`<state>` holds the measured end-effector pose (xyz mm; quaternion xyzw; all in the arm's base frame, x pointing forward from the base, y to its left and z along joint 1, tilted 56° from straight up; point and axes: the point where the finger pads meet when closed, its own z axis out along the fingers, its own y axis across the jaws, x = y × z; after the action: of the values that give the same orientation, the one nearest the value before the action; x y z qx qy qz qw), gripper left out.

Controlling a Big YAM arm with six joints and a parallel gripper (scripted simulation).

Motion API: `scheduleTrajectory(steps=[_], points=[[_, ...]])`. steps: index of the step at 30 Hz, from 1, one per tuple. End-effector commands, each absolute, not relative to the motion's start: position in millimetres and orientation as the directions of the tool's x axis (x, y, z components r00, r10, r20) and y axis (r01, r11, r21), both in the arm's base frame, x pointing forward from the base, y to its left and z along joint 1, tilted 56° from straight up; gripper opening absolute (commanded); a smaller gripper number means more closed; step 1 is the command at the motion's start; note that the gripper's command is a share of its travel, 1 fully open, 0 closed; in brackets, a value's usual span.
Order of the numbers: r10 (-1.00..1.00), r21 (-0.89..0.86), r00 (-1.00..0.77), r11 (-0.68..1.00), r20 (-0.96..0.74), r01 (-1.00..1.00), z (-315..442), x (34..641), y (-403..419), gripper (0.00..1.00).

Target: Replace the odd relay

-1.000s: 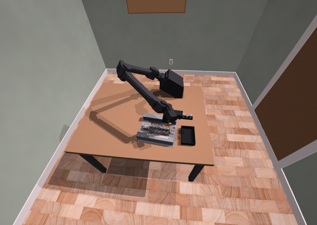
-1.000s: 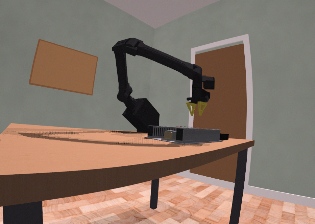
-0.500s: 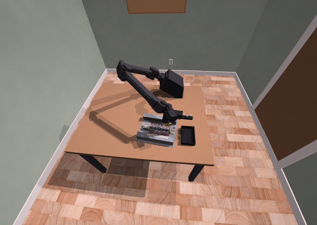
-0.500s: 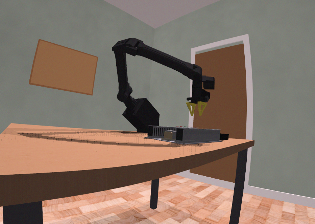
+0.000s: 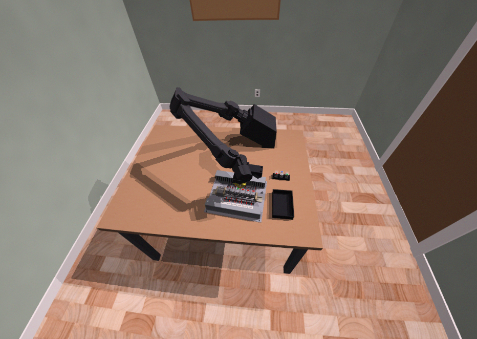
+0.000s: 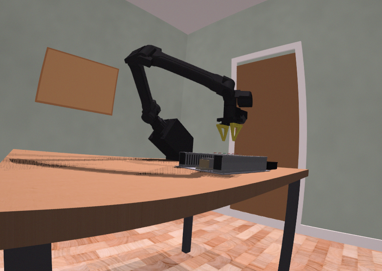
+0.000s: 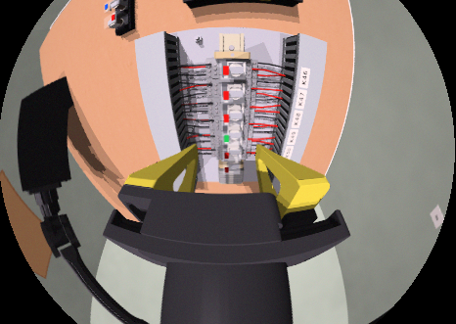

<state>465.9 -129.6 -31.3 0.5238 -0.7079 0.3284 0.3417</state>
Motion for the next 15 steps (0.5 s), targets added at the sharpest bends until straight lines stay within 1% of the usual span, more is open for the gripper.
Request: scheduleTrajectory(steps=[1,15], points=[[-0.523,-0.120,-0.232,0.239,0.820,-0.964,-10.2,470.6,-150.8,0.59],[-0.532,-0.095,-0.195,0.210,0.824,-0.973,-16.4,473.9,-138.6,0.59]])
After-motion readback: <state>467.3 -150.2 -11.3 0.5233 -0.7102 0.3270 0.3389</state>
